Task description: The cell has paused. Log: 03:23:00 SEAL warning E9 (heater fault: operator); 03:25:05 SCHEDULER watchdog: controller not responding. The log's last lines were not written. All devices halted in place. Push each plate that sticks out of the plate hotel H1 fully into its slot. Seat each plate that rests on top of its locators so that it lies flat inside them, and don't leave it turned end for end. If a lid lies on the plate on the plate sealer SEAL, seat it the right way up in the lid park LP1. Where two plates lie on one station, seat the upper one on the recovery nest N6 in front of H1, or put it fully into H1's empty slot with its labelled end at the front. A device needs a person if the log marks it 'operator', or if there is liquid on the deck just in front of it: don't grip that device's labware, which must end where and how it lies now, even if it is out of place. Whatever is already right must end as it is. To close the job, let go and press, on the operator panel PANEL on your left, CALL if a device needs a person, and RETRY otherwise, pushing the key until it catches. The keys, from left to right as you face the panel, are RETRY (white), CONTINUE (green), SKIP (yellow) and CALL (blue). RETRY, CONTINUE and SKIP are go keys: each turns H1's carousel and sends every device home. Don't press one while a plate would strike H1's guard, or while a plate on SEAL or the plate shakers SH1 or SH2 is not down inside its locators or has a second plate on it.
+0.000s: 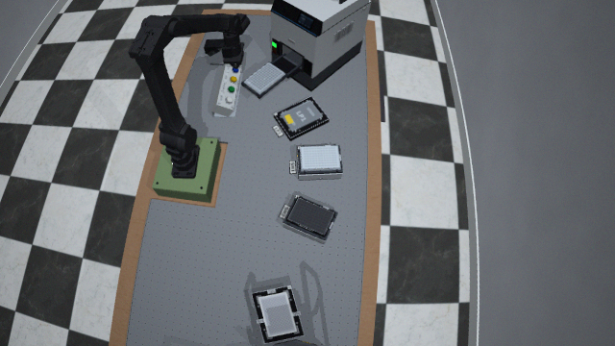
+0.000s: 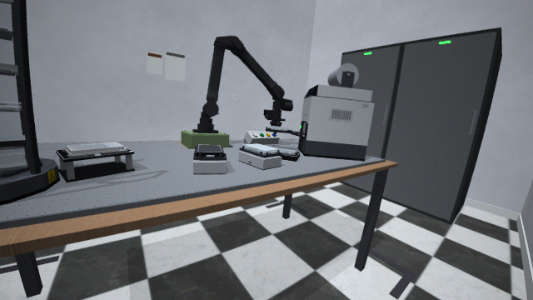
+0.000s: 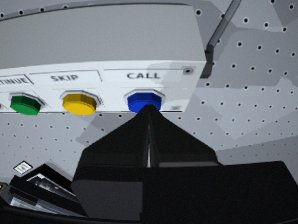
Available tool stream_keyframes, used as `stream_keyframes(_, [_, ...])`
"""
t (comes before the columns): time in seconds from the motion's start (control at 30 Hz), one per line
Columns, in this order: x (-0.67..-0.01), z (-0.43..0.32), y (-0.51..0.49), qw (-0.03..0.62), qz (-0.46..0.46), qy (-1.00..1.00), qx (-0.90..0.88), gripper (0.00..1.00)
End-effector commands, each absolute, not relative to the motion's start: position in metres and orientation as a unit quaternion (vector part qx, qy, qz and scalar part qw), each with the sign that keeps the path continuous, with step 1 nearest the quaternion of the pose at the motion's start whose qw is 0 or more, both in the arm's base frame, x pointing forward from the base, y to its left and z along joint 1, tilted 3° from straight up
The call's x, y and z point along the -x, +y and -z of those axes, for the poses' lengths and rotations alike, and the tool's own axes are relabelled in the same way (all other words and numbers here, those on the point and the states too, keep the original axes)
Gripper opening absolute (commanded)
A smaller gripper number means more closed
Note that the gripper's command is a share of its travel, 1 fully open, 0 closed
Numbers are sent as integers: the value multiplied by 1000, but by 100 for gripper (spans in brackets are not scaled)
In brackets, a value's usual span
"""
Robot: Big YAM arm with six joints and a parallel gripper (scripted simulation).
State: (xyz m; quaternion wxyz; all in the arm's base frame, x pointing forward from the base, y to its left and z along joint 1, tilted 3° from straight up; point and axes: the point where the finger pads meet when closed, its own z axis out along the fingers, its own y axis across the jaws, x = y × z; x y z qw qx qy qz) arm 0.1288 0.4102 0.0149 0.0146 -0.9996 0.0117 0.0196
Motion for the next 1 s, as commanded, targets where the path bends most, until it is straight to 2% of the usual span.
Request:
stream_keyframes(0.0, [-120,0,407,6,-24,10,1000,0])
stream_keyframes(0.67, [-118,6,405,6,-25,11,1000,0])
stream_keyframes(0.7, [-136,-21,428,19,-21,7,1000,0])
stream_keyframes(0.97, [-133,-21,422,21,-19,11,1000,0])
